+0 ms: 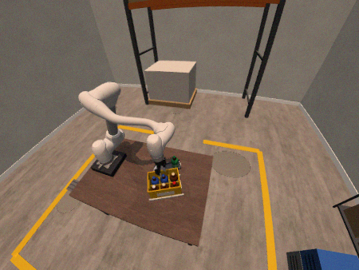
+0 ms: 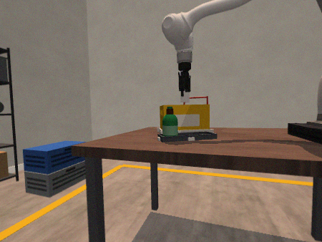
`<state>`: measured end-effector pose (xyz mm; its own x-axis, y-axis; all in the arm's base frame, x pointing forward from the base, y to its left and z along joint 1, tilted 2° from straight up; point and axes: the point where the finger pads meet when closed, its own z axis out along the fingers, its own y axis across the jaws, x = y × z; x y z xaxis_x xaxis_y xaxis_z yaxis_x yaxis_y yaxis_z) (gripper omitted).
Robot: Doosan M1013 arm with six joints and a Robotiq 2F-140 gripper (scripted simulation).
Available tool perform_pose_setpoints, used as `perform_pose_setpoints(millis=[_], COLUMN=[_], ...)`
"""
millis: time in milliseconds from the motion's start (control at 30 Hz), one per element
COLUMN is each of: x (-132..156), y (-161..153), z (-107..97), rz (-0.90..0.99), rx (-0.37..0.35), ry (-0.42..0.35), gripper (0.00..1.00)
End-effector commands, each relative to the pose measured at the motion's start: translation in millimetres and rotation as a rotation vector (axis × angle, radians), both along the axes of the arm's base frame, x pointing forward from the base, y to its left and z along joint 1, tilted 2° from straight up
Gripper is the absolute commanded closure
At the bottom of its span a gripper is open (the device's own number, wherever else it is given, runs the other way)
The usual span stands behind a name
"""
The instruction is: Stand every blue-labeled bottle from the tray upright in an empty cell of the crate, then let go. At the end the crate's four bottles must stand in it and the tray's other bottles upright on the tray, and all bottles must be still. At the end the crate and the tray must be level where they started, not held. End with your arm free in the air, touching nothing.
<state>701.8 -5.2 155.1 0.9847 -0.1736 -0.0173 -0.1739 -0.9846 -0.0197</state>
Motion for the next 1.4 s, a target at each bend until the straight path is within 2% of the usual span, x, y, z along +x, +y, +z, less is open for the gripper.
perform_pose_setpoints(millis=[0,467,967,1000,1367], x=[0,0,0,0,0], y=[0,-1,-1,-1,-1], z=[3,31,37,37,37], rz=[0.000,0.000,0.000,0.000,0.000], rx=[0.000,0.000,0.000,0.000,0.000], ry=[0.000,0.000,0.000,0.000,0.000], gripper=[0.62,0.62,0.62,1.00,1.00])
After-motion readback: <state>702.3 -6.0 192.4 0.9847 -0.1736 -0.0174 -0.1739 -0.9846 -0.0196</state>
